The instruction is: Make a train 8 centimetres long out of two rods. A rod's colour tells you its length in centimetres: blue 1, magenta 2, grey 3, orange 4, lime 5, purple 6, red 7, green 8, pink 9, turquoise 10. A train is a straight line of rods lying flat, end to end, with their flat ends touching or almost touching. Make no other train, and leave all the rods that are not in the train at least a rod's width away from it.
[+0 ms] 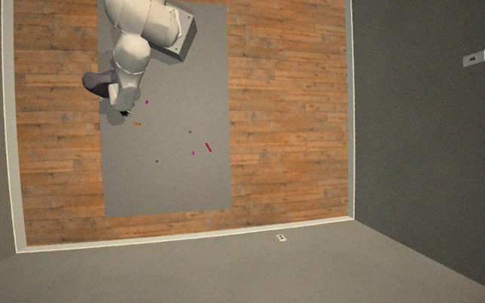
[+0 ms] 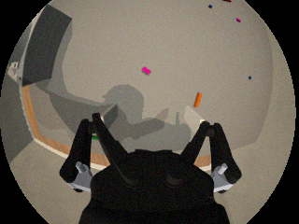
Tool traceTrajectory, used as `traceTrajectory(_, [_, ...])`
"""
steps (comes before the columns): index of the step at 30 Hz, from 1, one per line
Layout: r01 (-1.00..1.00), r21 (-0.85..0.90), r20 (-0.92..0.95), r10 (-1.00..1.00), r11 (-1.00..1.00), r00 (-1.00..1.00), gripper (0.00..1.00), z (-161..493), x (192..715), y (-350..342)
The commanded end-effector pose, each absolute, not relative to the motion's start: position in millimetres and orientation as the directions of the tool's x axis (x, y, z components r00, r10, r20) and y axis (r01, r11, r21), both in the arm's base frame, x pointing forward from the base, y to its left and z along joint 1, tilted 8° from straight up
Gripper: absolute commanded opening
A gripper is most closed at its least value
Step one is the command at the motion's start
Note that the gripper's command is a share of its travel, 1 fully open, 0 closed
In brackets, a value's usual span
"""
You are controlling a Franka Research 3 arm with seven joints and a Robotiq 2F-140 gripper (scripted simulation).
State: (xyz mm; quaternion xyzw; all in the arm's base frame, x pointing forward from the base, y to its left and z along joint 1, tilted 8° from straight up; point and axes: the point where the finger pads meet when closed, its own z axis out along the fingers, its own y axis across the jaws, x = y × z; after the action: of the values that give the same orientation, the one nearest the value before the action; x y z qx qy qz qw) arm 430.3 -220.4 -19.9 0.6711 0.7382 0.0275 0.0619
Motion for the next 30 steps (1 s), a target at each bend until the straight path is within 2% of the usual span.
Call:
traceTrajectory(1, [0.988, 0.123, -0.054, 0.995, 0.096, -0.089, 1.00, -19.5, 431.6, -219.8])
traceTrajectory(22, [0.987, 0.123, -0.055, 0.994, 0.103, -0.096, 1.00, -19.6, 431.6, -219.7])
traceTrajectory(30, [0.943, 0.103, -0.076, 0.948, 0.316, -0.310, 1.00, -21.2, 432.0, -219.2])
